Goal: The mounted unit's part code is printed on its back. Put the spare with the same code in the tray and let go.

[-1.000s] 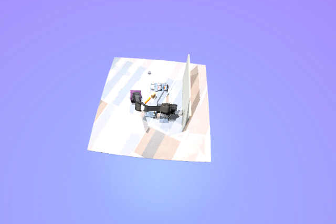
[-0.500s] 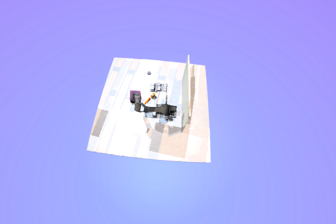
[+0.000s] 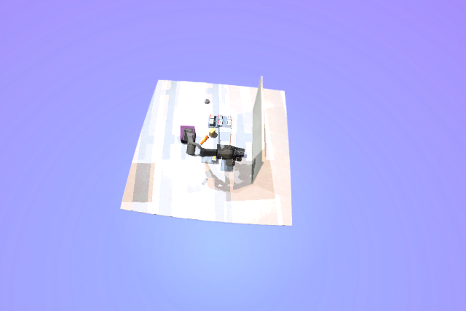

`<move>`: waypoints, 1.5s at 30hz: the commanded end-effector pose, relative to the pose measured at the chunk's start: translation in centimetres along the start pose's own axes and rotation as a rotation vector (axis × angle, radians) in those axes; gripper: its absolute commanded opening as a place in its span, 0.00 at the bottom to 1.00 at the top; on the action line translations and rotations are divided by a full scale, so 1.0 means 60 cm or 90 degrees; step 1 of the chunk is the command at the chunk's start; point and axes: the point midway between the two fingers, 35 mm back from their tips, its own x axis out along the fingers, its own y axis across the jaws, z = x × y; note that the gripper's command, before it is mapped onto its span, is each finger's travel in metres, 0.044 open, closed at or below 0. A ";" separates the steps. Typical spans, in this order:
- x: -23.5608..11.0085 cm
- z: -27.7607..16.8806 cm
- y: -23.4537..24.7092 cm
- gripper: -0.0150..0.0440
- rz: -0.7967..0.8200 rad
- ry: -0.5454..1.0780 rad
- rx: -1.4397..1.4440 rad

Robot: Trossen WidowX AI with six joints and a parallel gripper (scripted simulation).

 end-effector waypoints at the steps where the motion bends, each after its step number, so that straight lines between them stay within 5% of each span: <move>1: 0.006 -0.002 0.001 0.25 0.002 0.002 -0.003; 45: 0.072 0.002 -0.008 0.25 0.002 -0.003 -0.004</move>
